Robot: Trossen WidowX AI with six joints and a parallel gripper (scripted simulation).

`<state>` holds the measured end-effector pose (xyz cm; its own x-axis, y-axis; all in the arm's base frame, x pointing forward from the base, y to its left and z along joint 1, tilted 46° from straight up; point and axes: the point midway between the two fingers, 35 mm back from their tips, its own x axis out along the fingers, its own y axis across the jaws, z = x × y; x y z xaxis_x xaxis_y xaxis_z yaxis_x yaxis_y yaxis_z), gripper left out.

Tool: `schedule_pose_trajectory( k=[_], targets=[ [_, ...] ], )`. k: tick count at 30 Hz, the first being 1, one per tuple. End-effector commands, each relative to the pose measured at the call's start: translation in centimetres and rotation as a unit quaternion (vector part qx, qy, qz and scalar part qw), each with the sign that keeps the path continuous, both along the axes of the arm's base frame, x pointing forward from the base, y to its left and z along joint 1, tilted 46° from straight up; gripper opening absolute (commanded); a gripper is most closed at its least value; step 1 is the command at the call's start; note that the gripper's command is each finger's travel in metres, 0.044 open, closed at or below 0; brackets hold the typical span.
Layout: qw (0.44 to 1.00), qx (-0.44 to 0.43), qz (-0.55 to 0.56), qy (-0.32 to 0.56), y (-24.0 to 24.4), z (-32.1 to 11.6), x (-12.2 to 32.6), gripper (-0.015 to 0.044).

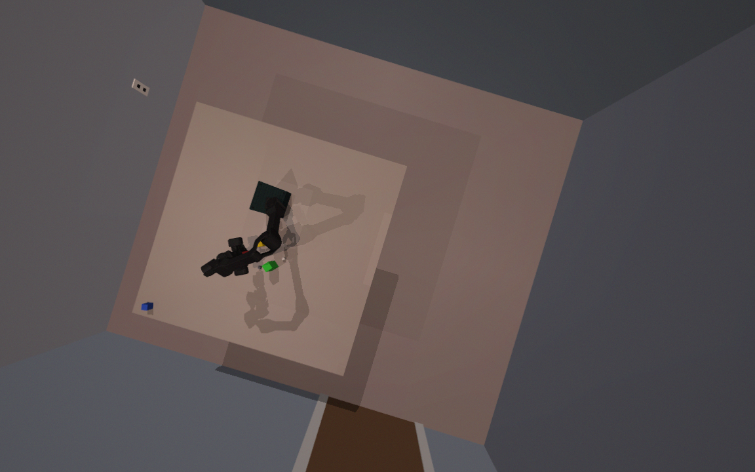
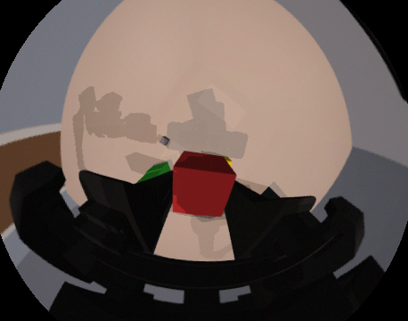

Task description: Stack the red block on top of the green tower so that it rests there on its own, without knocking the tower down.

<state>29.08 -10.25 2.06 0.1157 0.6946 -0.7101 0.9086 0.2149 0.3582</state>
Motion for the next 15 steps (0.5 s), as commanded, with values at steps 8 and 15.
schedule_pose_trajectory(
  k=[8,15],
  targets=[
    [1.000,0.005,0.001,-0.005,5.1,5.9,4.3,0.0000],
    [1.000,0.008,0.002,-0.006,6.5,7.2,4.9,0.0000]
  ],
)
